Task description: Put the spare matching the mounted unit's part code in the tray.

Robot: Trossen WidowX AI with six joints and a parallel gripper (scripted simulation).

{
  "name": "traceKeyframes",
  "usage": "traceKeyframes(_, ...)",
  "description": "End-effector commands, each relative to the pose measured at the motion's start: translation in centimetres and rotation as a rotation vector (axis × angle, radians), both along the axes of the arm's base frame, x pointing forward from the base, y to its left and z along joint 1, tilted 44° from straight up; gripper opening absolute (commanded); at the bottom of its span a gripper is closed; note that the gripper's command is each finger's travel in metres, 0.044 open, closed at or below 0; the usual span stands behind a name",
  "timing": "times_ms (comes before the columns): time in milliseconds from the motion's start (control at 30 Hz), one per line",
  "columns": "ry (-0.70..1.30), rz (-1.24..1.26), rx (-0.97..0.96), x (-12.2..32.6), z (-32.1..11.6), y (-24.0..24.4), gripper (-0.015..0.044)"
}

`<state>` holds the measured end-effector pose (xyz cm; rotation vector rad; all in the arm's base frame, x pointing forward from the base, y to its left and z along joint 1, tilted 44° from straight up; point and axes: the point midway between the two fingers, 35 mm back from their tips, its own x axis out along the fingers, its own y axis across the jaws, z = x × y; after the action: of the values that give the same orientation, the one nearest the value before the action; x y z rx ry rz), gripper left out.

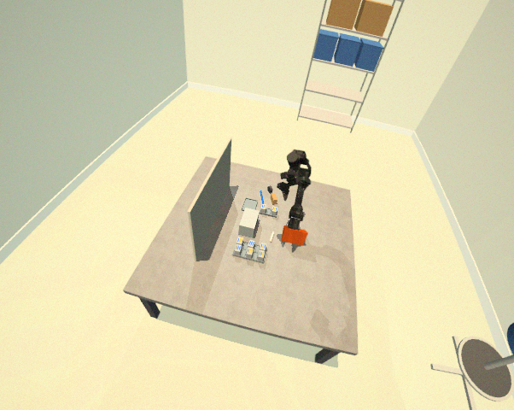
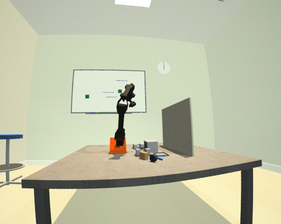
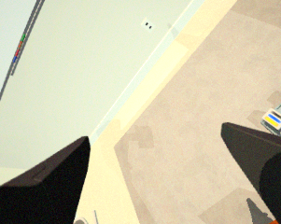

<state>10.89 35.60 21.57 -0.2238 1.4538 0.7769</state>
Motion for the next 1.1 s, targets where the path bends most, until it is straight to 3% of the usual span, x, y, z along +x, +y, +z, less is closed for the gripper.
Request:
traceKeyframes(0, -0.056, -0.089, -0.087, 4.2, -1.8, -1.3, 0.0440)
traceKeyframes(300, -0.180, -0.342, -0.396, 15.0, -5.9, -8.1, 0.0440)
traceKeyframes(633, -0.249, -0.577, -0.877, 25.3, -9.6, -22.3, 0.0440)
traceKeyframes(767, -0.242, -0.619, -1.045, 27.4, -10.4, -27.7, 0.0440)
traceKeyframes(1067, -0.241, -0.620, -1.054, 27.5, -10.5, -28.0, 0.0440)
